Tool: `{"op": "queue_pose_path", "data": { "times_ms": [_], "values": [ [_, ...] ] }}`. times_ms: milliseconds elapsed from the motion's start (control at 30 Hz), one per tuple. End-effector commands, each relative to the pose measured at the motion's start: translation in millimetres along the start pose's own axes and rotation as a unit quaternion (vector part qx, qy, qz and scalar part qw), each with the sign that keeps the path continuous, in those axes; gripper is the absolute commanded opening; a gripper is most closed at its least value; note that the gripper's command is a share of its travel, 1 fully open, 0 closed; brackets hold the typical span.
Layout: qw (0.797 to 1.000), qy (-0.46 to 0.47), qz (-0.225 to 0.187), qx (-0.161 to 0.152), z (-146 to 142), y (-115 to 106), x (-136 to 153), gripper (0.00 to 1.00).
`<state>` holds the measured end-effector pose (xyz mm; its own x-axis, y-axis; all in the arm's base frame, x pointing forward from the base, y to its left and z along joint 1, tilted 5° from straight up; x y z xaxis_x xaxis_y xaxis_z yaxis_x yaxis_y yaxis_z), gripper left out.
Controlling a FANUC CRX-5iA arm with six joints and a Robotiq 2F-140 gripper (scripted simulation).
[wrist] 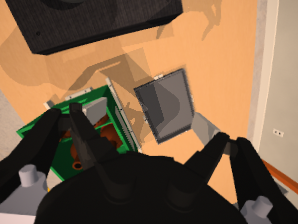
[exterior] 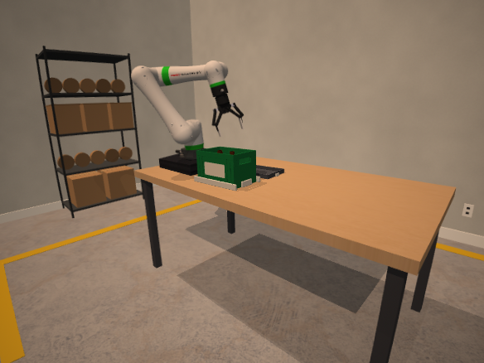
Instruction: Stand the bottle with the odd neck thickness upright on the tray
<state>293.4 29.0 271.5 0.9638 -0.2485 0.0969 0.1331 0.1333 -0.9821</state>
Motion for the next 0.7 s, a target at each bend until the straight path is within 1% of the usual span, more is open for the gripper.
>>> {"op": "queue_pose_path", "data": {
  "times_ms": [0, 567, 633, 667],
  "values": [
    [1.0, 0.0, -0.001, 0.0, 0.2, -0.5, 0.3, 1.0],
    [1.0, 0.0, -0.001, 0.0, -0.1, -0.6, 0.9, 1.0],
    [1.0, 0.01, -0.001, -0.01, -5.6, -3.6, 12.1, 1.0],
    [1.0, 0.021, -0.001, -0.02, -12.7, -6.7, 24.9, 1.0]
  ]
}}
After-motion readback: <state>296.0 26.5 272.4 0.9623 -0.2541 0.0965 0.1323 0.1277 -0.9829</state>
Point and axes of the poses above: the point where the finger pads meet when closed, its own y axis out along the fingers, its own z axis across the jaws, x = y × z, the point moved 10 cm from there along -y, back along the fingers, and after that the axes turned 15 degrees about -y, right-handed, at the moved point
